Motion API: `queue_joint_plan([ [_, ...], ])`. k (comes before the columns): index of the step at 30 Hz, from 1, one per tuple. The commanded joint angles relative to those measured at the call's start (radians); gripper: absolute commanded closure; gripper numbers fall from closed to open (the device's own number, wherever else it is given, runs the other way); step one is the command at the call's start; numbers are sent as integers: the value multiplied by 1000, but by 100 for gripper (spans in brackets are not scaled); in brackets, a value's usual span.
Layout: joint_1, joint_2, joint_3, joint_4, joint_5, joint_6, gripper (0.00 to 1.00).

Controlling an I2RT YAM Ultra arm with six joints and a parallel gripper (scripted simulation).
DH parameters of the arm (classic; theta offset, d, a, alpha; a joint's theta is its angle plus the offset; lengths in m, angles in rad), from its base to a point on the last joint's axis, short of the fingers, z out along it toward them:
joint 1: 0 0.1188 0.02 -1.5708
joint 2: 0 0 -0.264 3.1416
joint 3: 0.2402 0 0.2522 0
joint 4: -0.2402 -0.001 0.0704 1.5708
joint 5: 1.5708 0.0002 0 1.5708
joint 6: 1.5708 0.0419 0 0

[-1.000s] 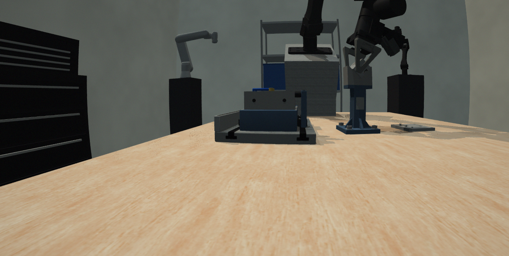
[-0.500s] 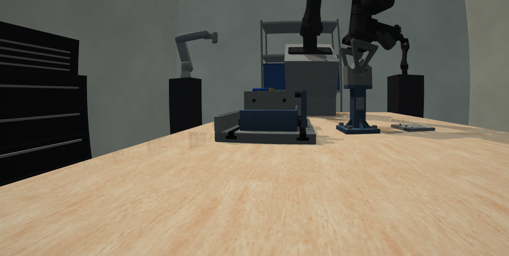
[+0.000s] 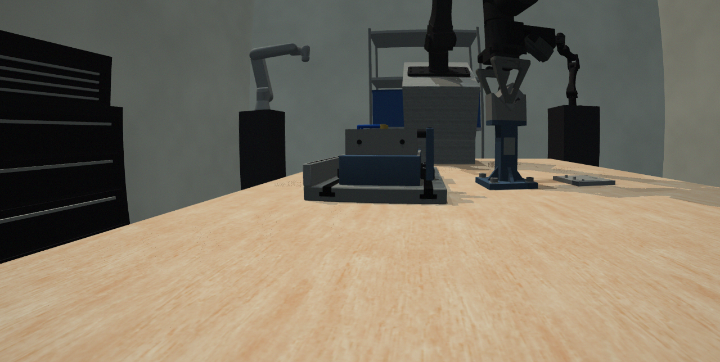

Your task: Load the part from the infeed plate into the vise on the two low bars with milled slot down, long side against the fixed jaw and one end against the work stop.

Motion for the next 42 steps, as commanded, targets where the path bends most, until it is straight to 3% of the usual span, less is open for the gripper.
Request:
queue_joint_plan([
  [1, -22, -43, -11, 26, -82, -32, 19],
  [25, -148, -44, -33, 50, -402, -137, 19],
  [27, -148, -44, -33, 50, -402, -137, 19],
  [31, -169, -3, -22, 48, -458, -154, 19],
  [42, -221, 19, 11, 26, -595, -202, 19],
])
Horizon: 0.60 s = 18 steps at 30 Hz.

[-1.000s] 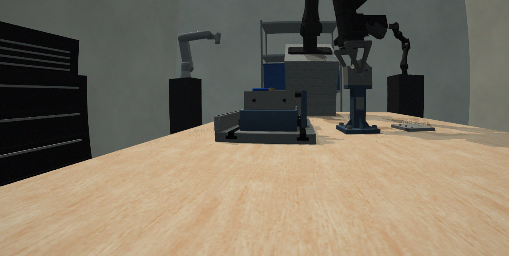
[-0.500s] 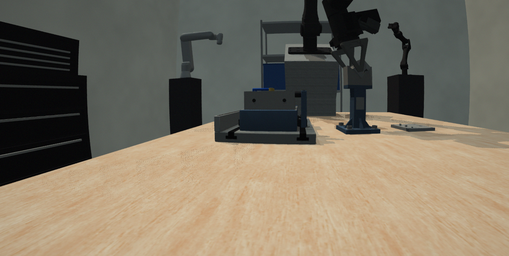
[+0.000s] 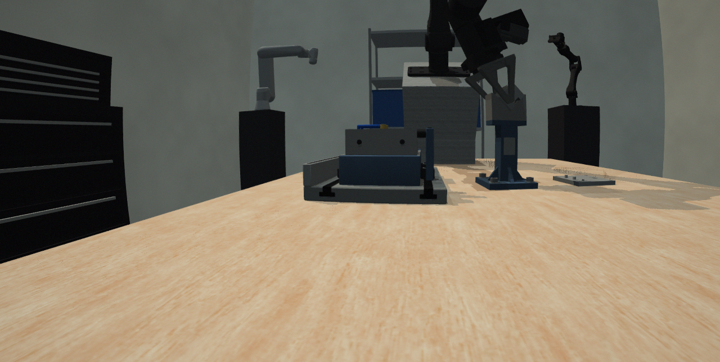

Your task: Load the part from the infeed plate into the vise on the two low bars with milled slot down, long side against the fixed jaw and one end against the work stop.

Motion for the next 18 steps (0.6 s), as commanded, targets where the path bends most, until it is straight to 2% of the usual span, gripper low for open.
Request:
queue_joint_plan([
  [1, -14, 8, 29, -14, -68, -24, 19],
  [3, -18, -18, 31, -17, -80, -30, 19],
  [6, -31, 19, 35, -19, -114, -41, 19],
  [18, -70, 51, 53, -35, -226, -85, 19],
])
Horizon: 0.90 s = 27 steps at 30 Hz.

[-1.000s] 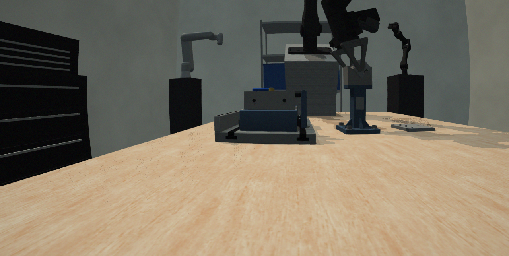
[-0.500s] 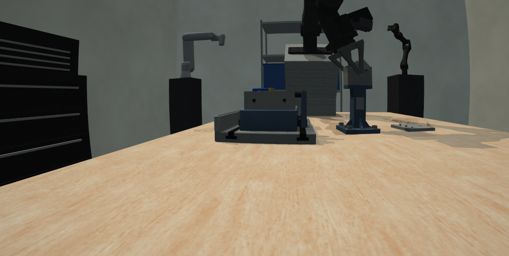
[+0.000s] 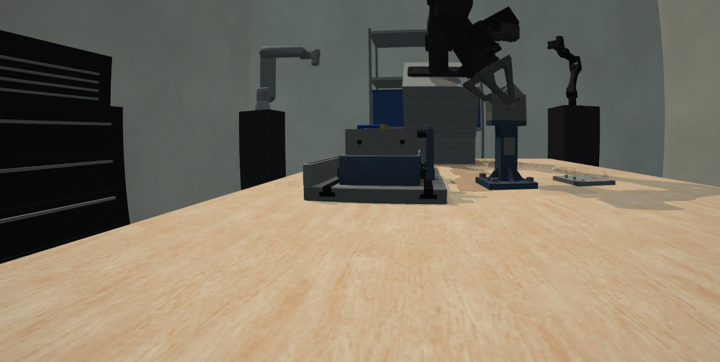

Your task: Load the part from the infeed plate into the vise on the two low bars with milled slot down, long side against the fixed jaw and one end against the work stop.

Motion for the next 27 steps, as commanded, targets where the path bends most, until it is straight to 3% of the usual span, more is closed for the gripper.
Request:
queue_joint_plan([
  [1, -10, 3, 29, -23, -52, -19, 19],
  [2, -9, -22, 33, -27, -62, -25, 19],
  [4, -19, 13, 36, -30, -79, -31, 19],
  [16, -48, 47, 59, -53, -169, -72, 19],
  [19, -43, 18, 62, -58, -176, -78, 19],
  [22, -56, 57, 67, -62, -194, -85, 19],
  [27, -63, 59, 76, -72, -219, -99, 19],
])
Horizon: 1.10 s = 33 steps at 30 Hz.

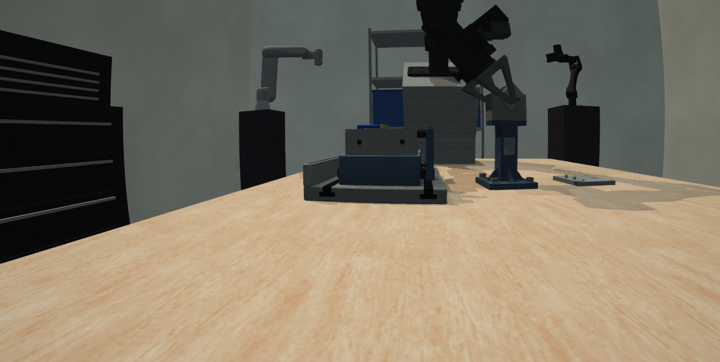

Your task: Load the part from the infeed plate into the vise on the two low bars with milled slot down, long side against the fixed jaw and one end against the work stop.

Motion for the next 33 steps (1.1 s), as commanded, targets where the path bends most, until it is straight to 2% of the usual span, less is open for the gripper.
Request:
queue_joint_plan([
  [1, -13, -6, 31, -31, -46, -20, 19],
  [5, -17, 15, 36, -38, -63, -29, 19],
  [9, -15, -9, 40, -43, -70, -35, 19],
  [14, -24, 26, 45, -48, -85, -42, 19],
  [33, -28, 33, 55, -61, -109, -57, 19],
])
